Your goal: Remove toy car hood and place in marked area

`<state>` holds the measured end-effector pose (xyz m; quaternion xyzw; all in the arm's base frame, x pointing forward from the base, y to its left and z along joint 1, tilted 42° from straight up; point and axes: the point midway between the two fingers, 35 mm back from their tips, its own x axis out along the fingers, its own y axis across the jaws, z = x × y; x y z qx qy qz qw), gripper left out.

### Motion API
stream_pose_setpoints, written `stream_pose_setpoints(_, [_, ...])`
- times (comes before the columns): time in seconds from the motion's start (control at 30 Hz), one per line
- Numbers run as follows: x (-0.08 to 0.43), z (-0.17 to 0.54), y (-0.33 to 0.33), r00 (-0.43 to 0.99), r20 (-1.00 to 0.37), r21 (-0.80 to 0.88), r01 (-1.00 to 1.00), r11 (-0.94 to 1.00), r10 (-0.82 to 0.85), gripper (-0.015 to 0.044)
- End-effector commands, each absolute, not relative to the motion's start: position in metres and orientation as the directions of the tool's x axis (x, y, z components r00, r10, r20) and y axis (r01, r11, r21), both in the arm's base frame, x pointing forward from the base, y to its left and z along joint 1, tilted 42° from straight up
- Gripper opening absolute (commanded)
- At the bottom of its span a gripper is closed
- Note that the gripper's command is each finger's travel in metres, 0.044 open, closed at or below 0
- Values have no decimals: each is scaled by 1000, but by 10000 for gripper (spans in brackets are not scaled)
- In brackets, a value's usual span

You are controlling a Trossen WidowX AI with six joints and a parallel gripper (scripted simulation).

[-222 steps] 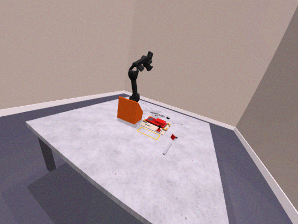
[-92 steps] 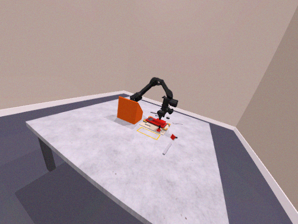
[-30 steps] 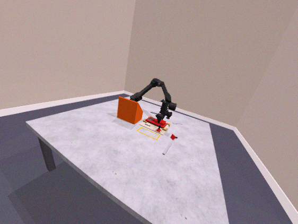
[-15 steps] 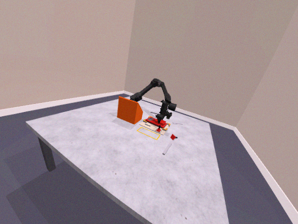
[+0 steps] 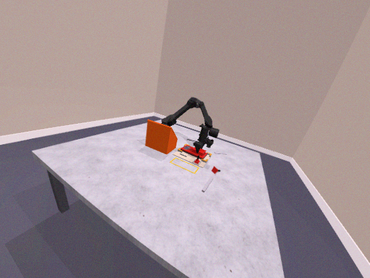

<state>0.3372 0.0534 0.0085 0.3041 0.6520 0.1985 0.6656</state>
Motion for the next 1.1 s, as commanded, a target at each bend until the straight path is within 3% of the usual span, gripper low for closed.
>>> stream_pose_setpoints(0.0, [338, 11, 51, 73, -747, 664, 129, 737, 661, 39])
stream_pose_setpoints(0.07, [338, 12, 50, 73, -747, 664, 129, 737, 660, 0])
stream_pose_setpoints(1.07, [336, 26, 37, 73, -748, 663, 131, 737, 659, 0])
